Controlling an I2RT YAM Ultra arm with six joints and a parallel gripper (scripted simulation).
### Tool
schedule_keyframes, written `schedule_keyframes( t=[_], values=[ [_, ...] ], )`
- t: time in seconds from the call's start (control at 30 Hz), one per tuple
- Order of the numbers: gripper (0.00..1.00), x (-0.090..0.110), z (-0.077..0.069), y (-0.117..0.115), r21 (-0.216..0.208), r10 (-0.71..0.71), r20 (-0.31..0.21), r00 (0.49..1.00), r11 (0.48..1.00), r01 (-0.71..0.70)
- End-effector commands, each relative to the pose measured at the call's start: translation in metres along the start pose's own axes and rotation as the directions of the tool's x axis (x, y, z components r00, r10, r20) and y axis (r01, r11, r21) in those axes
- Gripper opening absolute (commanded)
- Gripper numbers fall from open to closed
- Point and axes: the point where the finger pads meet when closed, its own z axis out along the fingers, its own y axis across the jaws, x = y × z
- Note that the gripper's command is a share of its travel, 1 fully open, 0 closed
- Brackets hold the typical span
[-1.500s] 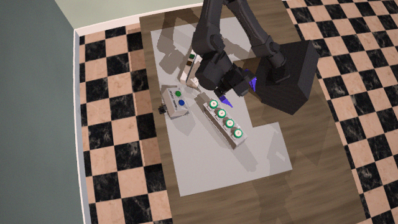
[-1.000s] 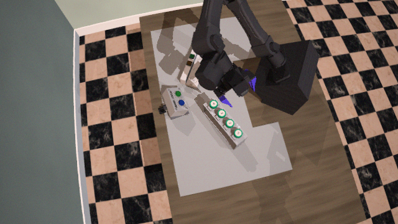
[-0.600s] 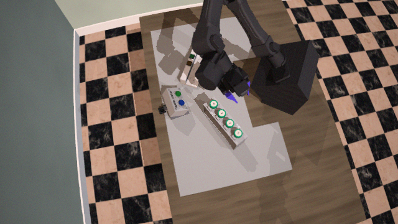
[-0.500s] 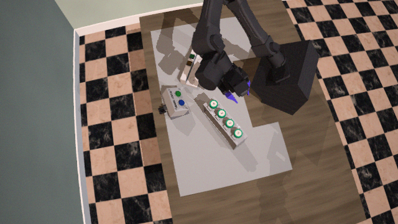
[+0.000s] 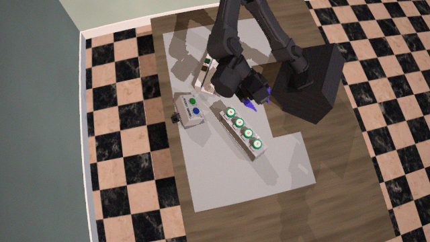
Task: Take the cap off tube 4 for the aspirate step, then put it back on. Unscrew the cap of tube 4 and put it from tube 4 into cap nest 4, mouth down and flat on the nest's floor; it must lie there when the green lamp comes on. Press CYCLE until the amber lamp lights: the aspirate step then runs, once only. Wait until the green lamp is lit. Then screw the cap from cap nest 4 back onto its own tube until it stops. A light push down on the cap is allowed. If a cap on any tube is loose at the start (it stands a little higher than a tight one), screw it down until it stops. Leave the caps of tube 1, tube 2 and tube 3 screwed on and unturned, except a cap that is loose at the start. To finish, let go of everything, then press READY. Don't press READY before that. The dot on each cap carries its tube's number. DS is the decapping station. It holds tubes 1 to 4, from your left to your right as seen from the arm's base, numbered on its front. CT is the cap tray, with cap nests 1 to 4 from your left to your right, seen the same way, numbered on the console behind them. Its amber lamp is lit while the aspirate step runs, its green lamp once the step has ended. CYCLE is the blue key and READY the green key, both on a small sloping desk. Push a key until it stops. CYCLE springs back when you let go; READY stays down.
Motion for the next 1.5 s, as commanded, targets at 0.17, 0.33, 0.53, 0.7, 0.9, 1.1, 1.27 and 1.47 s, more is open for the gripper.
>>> schedule_keyframes(
  t=[0.17, 0.33, 0.53, 0.7, 0.9, 1.1, 1.27, 1.47],
  values=[
    [0.49, -0.002, -0.001, 0.000, 0.001, -0.002, 0.010, 1.000, 1.000, 0.002],
    [0.49, 0.022, 0.000, -0.013, 0.063, 0.129, -0.032, 0.991, 0.990, -0.127],
    [0.49, 0.049, 0.003, -0.026, 0.150, 0.303, -0.074, 0.950, 0.945, -0.290],
    [0.49, 0.065, 0.003, -0.032, 0.212, 0.415, -0.090, 0.905, 0.896, -0.390],
    [0.49, 0.089, 0.002, -0.039, 0.294, 0.547, -0.096, 0.831, 0.814, -0.502],
    [0.49, 0.116, 0.000, -0.044, 0.392, 0.688, -0.083, 0.721, 0.687, -0.612],
    [0.49, 0.131, -0.002, -0.045, 0.455, 0.769, -0.060, 0.637, 0.589, -0.668],
    [0.49, 0.156, -0.006, -0.046, 0.530, 0.852, -0.018, 0.524, 0.452, -0.717]
  ],
)
